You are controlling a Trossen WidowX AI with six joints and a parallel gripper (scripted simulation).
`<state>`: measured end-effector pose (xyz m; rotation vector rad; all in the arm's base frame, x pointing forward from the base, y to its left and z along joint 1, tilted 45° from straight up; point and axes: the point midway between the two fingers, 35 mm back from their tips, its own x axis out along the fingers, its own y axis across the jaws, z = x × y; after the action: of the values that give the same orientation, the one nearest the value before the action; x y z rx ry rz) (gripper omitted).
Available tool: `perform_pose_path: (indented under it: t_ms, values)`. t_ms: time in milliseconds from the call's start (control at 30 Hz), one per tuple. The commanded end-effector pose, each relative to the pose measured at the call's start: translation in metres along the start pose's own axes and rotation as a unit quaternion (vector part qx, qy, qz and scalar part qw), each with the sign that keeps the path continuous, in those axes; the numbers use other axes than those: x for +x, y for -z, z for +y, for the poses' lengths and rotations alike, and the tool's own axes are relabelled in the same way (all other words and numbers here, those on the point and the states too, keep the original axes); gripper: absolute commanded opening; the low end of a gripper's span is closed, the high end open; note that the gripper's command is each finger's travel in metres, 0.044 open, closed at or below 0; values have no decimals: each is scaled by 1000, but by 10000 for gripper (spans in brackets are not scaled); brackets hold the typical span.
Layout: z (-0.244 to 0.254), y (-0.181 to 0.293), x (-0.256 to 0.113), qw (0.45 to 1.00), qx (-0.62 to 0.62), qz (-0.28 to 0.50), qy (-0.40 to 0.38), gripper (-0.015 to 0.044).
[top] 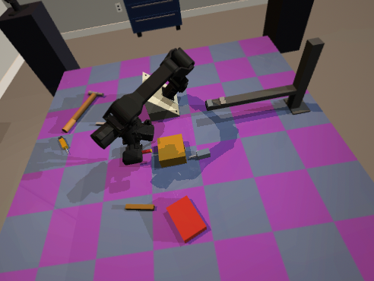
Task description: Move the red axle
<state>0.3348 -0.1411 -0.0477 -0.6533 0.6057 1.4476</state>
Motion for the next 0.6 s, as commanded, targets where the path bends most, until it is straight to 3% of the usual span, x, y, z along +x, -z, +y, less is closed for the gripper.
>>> perform_pose_path:
  t_ms: [0, 567]
  values:
    - [-2, 2, -14, 1000, -2, 2, -1, 0]
    - [-5, -1, -77, 1000, 1, 1, -1, 0]
